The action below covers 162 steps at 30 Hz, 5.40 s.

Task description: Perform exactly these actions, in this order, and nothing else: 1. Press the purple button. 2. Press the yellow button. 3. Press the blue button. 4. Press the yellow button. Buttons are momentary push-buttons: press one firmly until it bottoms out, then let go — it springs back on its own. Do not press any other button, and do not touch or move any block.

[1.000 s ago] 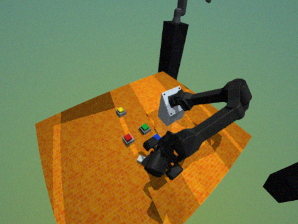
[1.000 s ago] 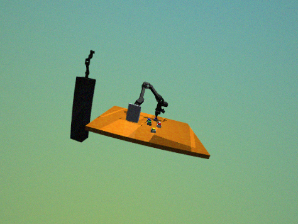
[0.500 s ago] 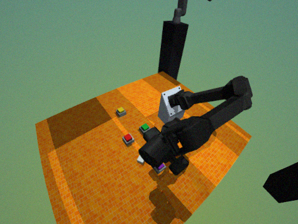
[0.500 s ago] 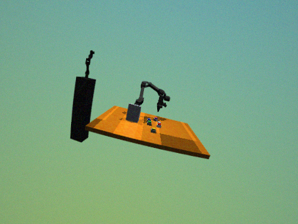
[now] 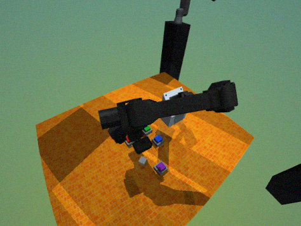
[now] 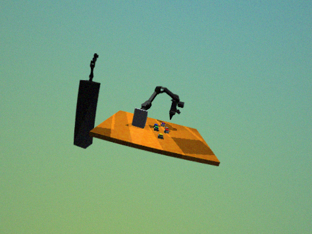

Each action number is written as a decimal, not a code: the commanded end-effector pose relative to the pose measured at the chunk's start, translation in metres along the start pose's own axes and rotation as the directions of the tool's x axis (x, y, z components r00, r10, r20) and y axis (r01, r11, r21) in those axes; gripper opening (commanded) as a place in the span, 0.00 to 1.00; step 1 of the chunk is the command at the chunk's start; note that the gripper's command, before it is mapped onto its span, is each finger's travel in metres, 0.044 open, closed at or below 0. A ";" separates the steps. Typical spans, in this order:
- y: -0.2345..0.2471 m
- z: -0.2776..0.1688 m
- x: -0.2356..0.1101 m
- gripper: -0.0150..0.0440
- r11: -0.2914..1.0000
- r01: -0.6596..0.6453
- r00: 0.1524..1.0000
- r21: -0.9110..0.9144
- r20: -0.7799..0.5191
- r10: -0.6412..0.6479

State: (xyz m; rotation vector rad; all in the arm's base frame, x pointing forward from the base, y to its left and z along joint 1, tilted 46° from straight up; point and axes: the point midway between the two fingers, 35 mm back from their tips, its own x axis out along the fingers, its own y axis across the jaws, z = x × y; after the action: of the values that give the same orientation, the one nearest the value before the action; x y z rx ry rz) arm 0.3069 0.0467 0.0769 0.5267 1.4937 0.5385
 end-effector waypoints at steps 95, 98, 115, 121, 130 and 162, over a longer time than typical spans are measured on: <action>-0.248 -0.055 0.026 0.29 0.992 -0.091 0.996 -0.084 -0.010 0.090; -0.210 -0.050 0.012 0.29 0.993 -0.079 0.997 -0.085 -0.010 0.079; -0.018 -0.111 -0.002 0.29 0.992 -0.092 0.996 -0.084 -0.010 0.091; 0.009 -0.137 0.006 0.29 0.990 -0.114 0.993 -0.077 -0.016 0.113; 0.014 -0.136 0.053 0.29 0.991 -0.110 0.994 -0.077 -0.015 0.109; 0.021 -0.139 0.101 0.29 0.990 -0.118 0.993 -0.078 -0.016 0.117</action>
State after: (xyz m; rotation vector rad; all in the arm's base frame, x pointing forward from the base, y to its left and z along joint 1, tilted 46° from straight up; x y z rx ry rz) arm 0.1708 0.1231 0.0127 0.5455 1.4458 0.6889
